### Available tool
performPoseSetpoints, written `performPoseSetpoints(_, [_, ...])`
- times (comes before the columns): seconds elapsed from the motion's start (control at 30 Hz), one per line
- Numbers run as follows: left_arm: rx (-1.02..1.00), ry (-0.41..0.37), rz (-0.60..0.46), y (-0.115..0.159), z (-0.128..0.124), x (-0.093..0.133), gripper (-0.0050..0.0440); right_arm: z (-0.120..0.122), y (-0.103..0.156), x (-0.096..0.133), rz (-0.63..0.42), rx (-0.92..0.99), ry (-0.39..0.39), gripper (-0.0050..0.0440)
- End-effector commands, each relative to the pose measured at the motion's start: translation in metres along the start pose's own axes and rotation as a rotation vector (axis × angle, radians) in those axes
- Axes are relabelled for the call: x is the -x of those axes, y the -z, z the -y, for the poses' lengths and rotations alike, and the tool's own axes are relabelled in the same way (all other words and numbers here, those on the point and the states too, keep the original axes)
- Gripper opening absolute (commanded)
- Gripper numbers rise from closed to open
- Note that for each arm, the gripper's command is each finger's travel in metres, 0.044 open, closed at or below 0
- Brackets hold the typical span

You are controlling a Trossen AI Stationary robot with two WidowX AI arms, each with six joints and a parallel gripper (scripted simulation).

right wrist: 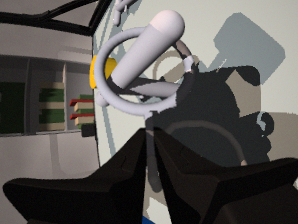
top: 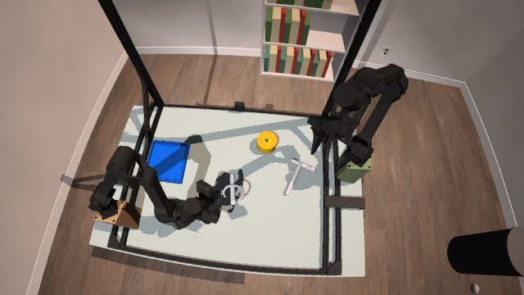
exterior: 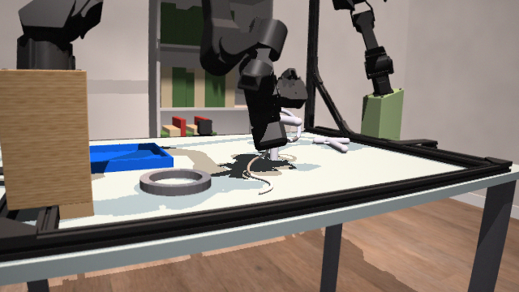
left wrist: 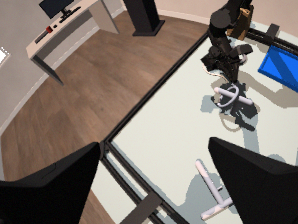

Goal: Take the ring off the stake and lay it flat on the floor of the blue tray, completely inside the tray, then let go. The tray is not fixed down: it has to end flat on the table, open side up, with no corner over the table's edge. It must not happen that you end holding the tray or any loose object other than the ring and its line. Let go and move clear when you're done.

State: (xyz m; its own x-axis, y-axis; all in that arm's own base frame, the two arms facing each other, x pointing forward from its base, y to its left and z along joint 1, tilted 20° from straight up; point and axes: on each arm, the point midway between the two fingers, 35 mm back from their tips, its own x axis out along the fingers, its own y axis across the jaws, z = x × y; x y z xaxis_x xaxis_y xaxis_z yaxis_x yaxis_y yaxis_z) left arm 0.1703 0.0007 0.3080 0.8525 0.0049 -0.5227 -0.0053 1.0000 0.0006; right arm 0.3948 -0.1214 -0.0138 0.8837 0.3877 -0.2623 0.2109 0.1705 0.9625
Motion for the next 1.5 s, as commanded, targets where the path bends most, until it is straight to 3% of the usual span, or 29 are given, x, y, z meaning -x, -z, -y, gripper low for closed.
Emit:
performPoseSetpoints(0.0, [-0.002,0.005,-0.004,0.001,0.001,0.000,0.0400,0.005,0.001,0.000,-0.006,-0.013,-0.003,0.0000])
performPoseSetpoints(1.47, [-0.002,0.005,-0.004,0.001,0.001,0.000,0.0400,0.005,-0.017,0.024,-0.006,-0.013,-0.004,0.0000])
